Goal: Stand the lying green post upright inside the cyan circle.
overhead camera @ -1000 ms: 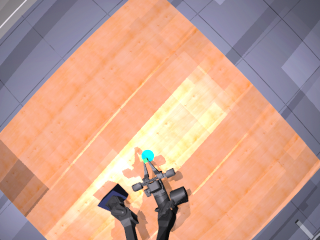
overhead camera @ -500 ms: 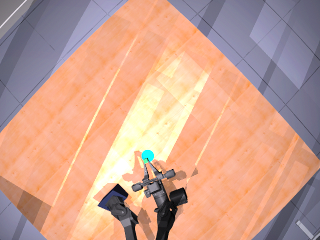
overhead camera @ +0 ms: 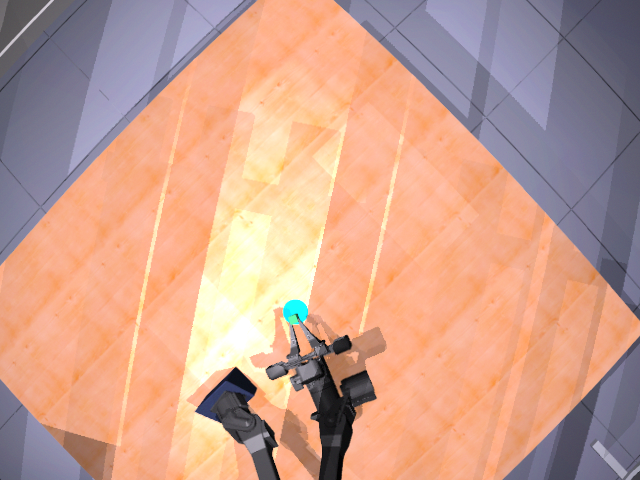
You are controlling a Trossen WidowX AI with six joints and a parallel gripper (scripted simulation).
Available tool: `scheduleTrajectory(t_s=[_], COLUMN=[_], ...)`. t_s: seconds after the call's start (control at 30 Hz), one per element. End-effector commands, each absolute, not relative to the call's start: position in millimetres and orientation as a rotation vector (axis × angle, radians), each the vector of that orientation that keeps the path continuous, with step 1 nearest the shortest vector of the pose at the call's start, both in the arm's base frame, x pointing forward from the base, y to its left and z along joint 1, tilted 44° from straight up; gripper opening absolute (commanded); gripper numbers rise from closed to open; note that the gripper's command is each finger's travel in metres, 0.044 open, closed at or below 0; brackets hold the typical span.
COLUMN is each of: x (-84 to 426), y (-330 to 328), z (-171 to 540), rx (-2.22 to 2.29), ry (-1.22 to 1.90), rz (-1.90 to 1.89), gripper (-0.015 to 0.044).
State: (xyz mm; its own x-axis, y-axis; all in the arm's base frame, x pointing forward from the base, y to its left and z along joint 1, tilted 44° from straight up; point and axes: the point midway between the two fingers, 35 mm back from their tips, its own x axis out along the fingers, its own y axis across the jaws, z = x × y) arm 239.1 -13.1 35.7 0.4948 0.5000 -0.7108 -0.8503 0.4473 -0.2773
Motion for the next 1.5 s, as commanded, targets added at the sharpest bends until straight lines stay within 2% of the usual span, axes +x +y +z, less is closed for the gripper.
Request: scheduleTrajectory(t_s=[0.0,0.83,1.23,1.47], x=[238.5,225.6,225.4,225.4], y=[-22.0,-67.4,-68.8,-68.8], z=[27.1,-25.8,-27.6,-27.6], rx=[-0.678,-0.672,-0.672,-0.672], ry=[0.589,0.592,0.593,0.593], rz=[0.901,0.899,0.9,0.9], gripper=[0.0022,0.0022,0.0022,0.0206])
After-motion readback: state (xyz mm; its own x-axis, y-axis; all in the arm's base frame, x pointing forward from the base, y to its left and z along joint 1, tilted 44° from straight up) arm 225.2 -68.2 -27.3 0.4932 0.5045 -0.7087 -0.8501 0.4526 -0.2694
